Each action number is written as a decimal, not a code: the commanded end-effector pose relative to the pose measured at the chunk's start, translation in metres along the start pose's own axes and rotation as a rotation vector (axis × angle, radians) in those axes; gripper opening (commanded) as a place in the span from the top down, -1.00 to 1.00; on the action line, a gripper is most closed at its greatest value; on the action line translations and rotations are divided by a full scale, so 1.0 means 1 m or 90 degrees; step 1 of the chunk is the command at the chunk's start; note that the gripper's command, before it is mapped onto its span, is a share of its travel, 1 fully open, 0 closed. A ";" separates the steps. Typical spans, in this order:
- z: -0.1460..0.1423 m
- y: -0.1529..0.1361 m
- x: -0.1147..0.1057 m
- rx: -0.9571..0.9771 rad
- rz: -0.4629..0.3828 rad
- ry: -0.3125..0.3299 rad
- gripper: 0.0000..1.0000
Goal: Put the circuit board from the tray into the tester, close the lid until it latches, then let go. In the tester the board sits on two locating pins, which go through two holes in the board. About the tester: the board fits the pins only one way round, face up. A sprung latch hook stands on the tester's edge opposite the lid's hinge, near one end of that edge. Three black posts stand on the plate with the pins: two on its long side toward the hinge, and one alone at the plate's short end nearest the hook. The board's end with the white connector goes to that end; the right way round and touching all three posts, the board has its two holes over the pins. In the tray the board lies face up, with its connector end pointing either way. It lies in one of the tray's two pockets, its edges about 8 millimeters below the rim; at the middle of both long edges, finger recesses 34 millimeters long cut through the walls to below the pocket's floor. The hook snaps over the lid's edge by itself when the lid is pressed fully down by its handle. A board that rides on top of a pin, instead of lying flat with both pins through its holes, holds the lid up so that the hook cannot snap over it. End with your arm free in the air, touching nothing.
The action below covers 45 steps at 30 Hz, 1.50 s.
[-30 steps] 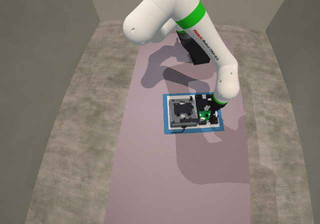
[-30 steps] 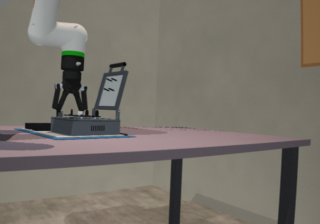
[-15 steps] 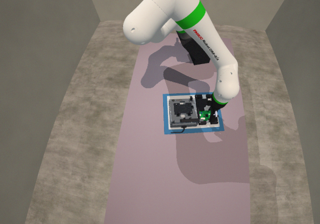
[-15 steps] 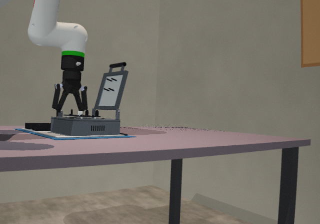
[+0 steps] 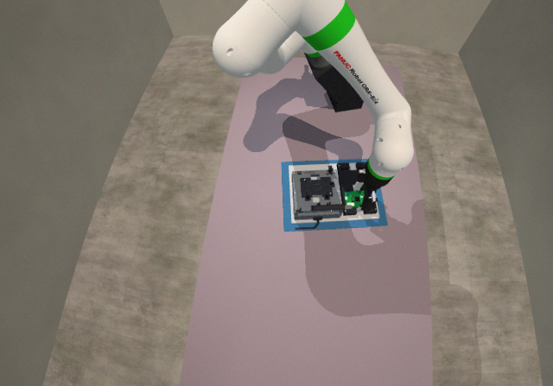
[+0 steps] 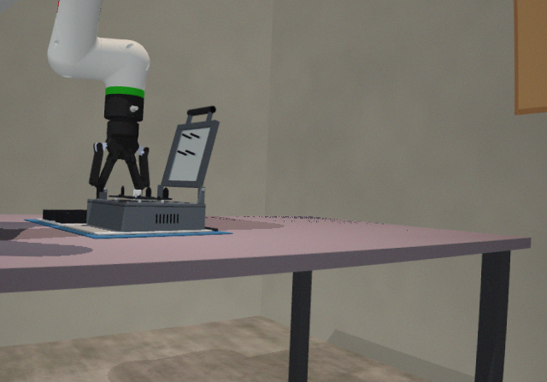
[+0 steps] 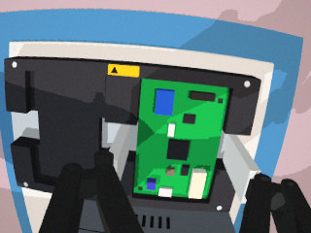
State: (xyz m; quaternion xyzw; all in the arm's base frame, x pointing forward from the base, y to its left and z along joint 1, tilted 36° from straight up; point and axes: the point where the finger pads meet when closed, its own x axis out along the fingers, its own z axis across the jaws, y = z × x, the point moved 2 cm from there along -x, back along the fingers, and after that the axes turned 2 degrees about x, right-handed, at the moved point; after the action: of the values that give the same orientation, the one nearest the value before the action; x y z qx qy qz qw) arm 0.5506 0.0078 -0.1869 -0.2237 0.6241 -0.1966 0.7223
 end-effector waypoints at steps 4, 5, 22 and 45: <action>0.000 0.000 0.000 0.000 0.000 0.000 -0.08; 0.000 0.000 0.000 0.000 0.000 0.000 -0.08; 0.000 0.000 0.000 0.000 0.000 0.000 -0.02; 0.000 0.000 0.000 0.000 0.000 0.000 0.06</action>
State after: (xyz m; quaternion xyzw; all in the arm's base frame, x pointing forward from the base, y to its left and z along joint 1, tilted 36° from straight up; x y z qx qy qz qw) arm 0.5507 0.0079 -0.1868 -0.2238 0.6240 -0.1966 0.7224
